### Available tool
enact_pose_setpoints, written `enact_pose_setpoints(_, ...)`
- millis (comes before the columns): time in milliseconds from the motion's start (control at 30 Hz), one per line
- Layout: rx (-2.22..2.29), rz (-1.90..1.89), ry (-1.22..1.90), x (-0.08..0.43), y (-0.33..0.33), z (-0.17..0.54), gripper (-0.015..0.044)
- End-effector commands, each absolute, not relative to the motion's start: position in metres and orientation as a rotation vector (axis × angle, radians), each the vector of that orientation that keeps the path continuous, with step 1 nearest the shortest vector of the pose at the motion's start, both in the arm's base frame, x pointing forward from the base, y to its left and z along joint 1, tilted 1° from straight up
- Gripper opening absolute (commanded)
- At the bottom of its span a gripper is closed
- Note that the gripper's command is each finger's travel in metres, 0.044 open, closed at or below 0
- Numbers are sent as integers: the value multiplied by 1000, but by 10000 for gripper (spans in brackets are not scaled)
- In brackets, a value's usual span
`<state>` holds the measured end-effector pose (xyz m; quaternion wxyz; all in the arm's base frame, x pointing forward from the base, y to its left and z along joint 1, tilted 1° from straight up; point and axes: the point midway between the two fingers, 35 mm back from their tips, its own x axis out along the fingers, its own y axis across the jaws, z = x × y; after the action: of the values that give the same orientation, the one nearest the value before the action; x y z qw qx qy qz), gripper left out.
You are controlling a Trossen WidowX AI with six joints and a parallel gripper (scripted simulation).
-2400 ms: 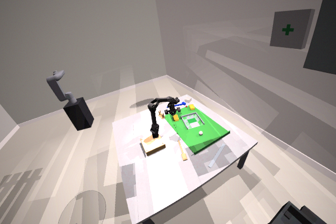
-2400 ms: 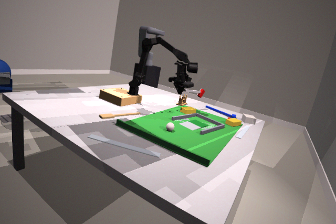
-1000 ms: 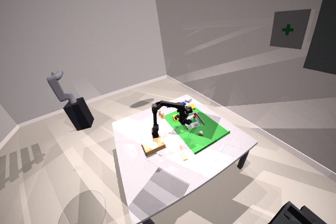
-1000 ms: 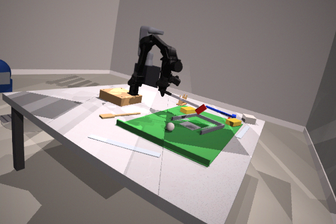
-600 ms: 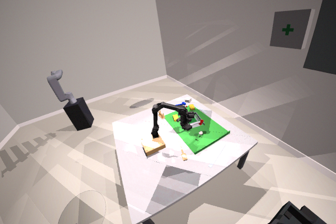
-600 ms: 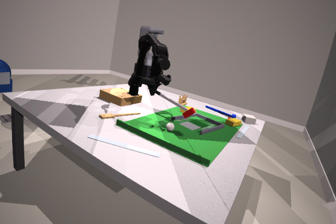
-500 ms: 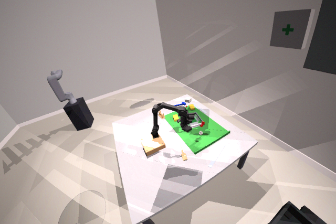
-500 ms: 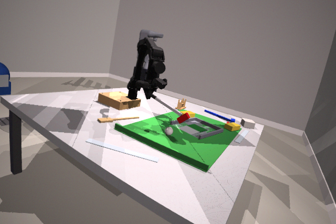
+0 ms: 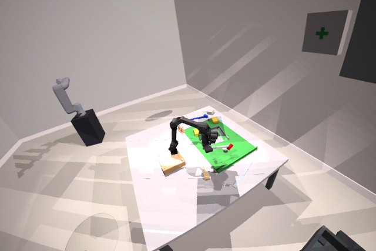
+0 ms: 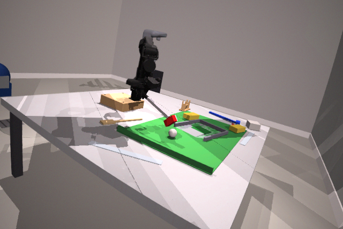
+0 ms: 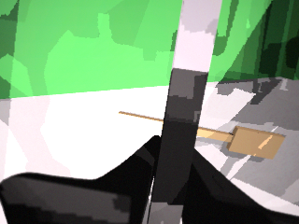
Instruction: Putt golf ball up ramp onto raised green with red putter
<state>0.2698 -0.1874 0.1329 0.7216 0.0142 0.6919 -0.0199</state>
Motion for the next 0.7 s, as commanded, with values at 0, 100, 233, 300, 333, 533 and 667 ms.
enact_pose_setpoints(0,38,-53,1527,270,-189,124,0)
enact_pose_setpoints(100,38,-53,1527,271,-189,112,0)
enact_pose_setpoints(233,38,-53,1527,271,-189,98,0)
enact_pose_setpoints(300,38,-53,1527,271,-189,97,0)
enact_pose_setpoints(333,38,-53,1527,271,-189,96,0)
enact_pose_setpoints(533,38,-53,1527,271,-189,89,0)
enact_pose_setpoints(667,38,-53,1527,272,-189,82,0)
